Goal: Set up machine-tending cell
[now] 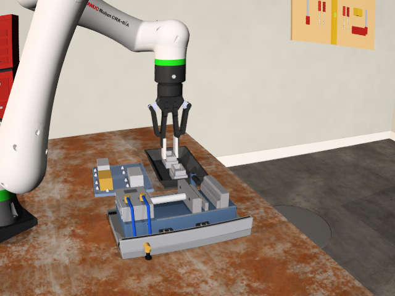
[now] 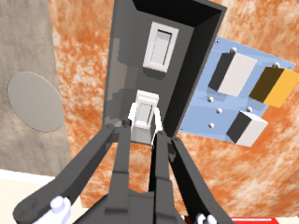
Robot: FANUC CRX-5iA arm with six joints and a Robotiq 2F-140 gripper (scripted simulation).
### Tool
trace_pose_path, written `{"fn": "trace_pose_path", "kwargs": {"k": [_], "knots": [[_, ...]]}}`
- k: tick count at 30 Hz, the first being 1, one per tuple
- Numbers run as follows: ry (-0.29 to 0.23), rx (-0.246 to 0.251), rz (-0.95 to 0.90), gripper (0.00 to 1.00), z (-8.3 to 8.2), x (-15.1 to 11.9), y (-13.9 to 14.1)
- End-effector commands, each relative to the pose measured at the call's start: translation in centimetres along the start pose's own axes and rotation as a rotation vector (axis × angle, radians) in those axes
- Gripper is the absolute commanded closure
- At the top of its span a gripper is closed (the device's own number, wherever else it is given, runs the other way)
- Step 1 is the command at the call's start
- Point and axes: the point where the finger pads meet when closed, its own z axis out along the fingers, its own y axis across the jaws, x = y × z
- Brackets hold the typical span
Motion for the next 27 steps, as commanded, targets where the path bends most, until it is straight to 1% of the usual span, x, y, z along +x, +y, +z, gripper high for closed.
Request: {"fn": "trace_pose_path", "kwargs": {"k": [1,23,24,27], "knots": [[0.000,0.000,0.000,1.00,-0.02,-0.01,-0.02],[0.000,0.000,0.000,1.00,-0.02,-0.01,-0.02],[0.000,0.000,0.000,0.60,-0.02,-0.01,-0.02],[0.000,0.000,0.000,0.60,-0.02,-0.01,-0.02]]}}
